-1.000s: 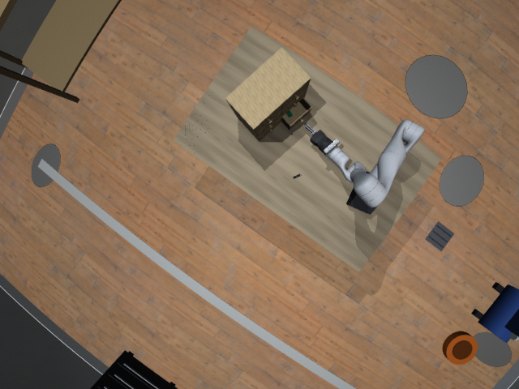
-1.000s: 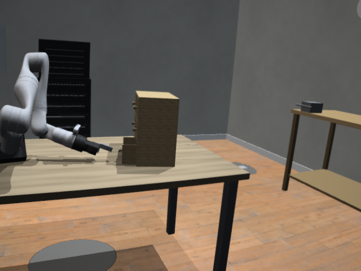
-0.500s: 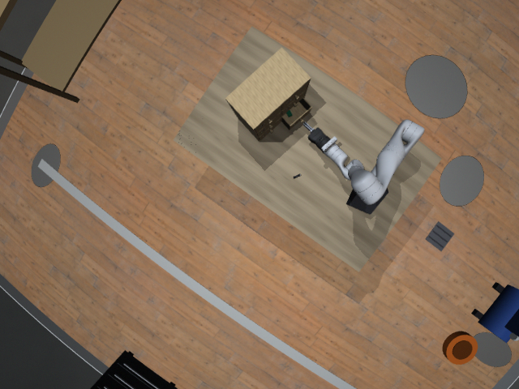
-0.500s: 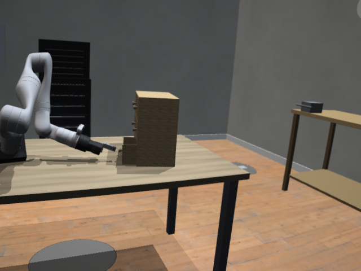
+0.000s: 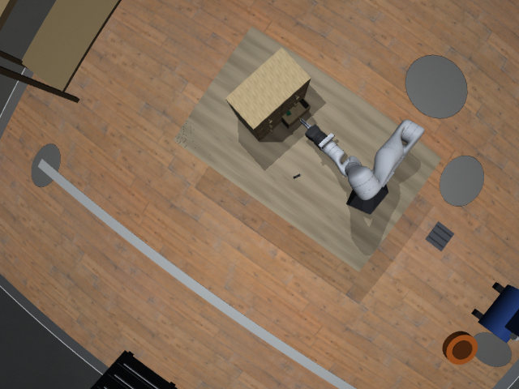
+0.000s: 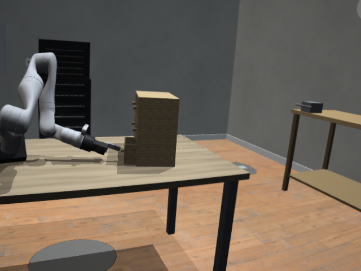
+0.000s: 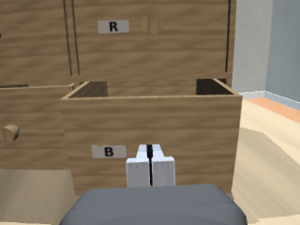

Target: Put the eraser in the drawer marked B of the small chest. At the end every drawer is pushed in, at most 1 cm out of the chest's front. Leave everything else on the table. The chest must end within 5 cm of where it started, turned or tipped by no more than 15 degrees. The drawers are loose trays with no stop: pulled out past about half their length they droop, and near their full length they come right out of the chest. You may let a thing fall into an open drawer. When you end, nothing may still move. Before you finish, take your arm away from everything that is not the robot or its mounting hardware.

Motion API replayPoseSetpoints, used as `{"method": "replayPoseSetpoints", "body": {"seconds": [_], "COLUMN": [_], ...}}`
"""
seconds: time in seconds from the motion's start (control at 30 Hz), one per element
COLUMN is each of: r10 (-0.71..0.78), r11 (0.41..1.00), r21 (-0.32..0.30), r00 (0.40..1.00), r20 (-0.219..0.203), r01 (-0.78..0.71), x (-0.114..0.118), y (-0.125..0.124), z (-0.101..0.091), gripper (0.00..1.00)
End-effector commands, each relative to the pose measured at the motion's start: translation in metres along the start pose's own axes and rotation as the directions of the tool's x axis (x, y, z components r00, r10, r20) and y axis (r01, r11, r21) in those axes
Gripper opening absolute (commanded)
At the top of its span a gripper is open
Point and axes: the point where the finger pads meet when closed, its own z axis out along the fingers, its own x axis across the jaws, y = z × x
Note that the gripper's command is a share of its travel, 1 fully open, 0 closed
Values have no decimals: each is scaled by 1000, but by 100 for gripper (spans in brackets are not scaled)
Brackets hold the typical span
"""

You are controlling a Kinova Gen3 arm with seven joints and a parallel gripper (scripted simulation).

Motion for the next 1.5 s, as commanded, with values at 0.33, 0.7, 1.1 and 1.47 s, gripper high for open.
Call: {"method": "replayPoseSetpoints", "body": {"seconds": [0.33,0.7,1.1,1.47], "r10": [12,11,12,12], "r11": [1000,1000,1000,1000], "r21": [-9,-9,-8,-7], "r00": [1000,1000,1000,1000], "r20": [-7,-4,-8,-13], "r01": [-12,-11,-12,-12], "x": [2,2,3,5], "y": [-5,-10,-14,-16], "z": [21,37,48,52], "gripper": [0,0,0,0]}}
